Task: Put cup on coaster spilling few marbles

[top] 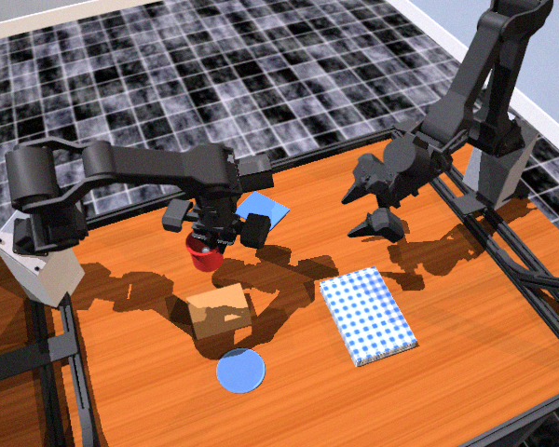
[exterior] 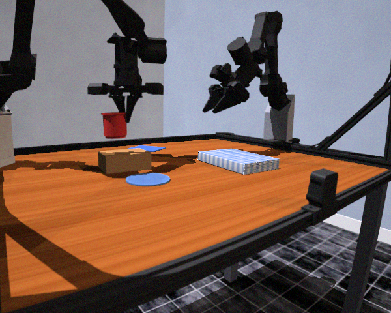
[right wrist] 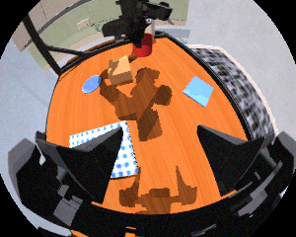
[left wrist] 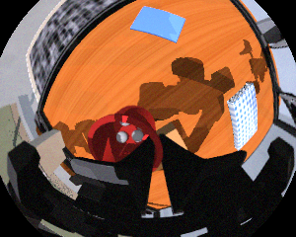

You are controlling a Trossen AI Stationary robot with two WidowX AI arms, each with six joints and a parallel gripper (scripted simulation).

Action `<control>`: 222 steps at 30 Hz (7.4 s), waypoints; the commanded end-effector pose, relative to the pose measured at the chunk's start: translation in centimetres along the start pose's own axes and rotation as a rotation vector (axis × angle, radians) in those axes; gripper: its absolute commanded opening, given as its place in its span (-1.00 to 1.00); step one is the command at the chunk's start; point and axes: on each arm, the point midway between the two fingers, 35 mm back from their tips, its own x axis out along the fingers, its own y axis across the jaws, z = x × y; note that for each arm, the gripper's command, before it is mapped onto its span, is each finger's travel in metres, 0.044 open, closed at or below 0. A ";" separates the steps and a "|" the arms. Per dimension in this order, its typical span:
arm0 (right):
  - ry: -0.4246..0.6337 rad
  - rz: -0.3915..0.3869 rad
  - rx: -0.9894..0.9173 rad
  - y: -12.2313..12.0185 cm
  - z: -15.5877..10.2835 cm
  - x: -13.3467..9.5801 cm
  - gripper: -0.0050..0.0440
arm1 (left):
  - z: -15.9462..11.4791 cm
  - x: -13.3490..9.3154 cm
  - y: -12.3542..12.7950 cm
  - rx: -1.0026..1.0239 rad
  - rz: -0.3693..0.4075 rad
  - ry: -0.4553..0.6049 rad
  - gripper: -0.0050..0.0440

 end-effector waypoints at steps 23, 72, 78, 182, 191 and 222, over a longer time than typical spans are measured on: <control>-0.001 -0.003 -0.004 -0.1 0.0 0.0 0.84 | -1.5 0.1 -0.9 0.000 0.003 0.001 -0.80; -0.001 -0.003 -0.004 -0.1 0.0 0.0 0.84 | -6.4 0.3 -3.9 0.001 0.003 0.003 -0.80; -0.001 -0.003 -0.004 -0.1 0.0 0.0 0.84 | -7.1 0.3 -4.3 0.001 0.002 0.003 -0.80; -0.001 -0.003 -0.004 -0.1 0.0 0.0 0.84 | -17.6 1.7 -11.8 0.000 -0.002 0.004 -0.80; -0.001 -0.003 -0.004 -0.1 0.0 0.0 0.84 | -17.7 2.9 -11.9 0.000 -0.002 0.004 -0.80; -0.001 -0.003 -0.004 -0.1 0.0 0.0 0.84 | -17.7 7.0 -11.8 0.000 -0.002 0.004 -0.80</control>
